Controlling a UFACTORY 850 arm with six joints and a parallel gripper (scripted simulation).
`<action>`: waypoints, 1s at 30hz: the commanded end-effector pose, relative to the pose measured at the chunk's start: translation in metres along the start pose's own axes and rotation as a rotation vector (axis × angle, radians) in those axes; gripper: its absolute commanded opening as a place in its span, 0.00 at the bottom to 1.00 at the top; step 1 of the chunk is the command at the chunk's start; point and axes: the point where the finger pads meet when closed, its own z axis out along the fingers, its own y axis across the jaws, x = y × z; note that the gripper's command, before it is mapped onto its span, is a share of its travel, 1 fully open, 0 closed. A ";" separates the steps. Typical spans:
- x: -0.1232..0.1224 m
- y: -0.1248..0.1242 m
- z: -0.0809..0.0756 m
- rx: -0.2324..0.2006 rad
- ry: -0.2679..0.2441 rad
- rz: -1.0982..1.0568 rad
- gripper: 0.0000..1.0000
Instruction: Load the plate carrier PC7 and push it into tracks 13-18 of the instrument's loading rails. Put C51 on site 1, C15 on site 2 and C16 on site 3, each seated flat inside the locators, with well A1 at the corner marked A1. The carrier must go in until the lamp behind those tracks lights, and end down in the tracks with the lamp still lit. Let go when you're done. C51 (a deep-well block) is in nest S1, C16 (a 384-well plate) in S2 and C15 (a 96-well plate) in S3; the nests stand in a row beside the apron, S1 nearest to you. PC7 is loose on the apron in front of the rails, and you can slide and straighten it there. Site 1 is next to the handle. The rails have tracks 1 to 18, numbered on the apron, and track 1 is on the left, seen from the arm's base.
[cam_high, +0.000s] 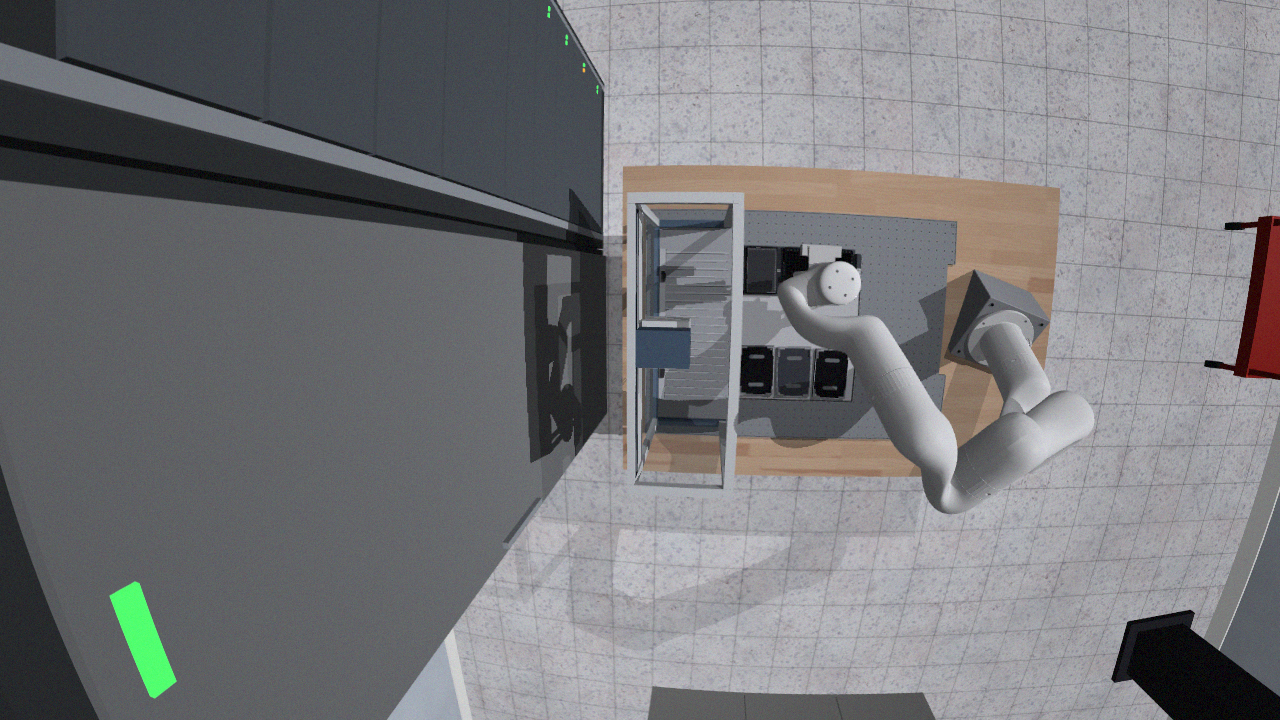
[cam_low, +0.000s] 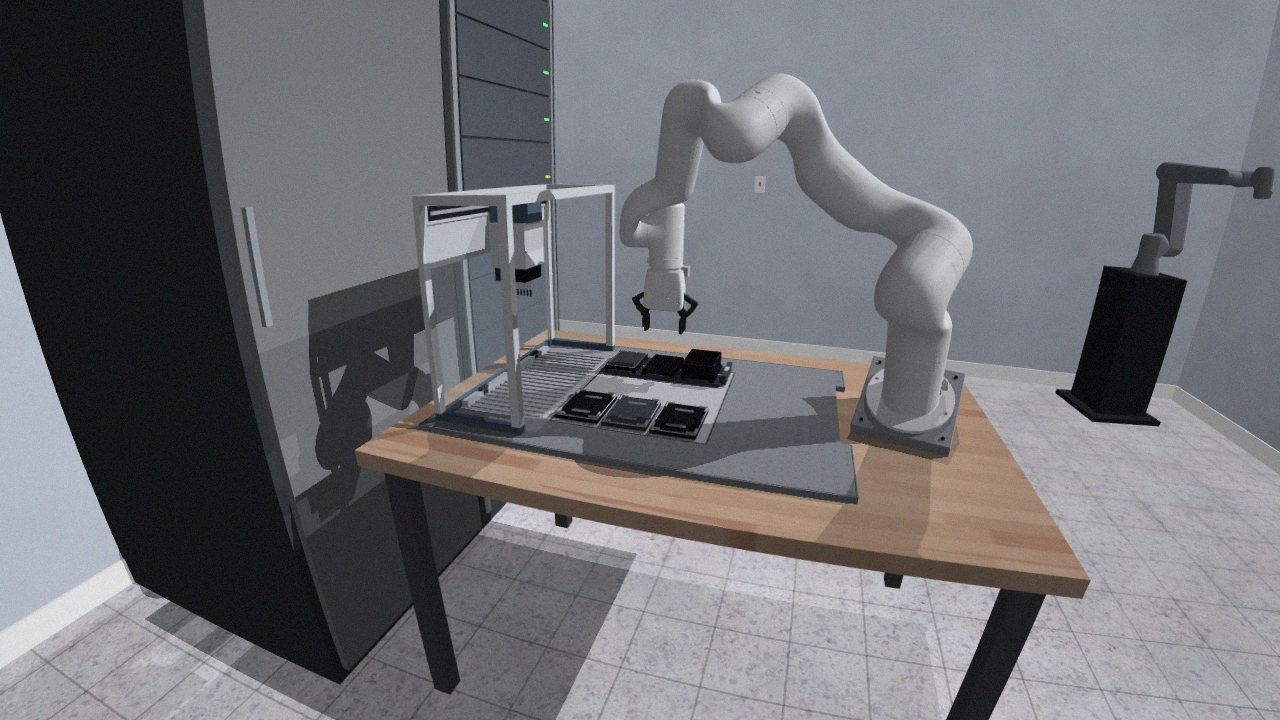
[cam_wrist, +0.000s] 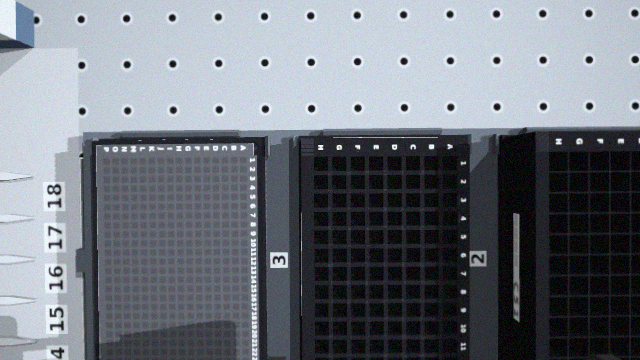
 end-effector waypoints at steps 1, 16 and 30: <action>0.030 -0.002 -0.001 0.000 0.000 -0.001 1.00; 0.096 -0.002 -0.001 0.000 0.000 -0.001 1.00; 0.127 -0.002 -0.001 0.000 0.000 -0.001 1.00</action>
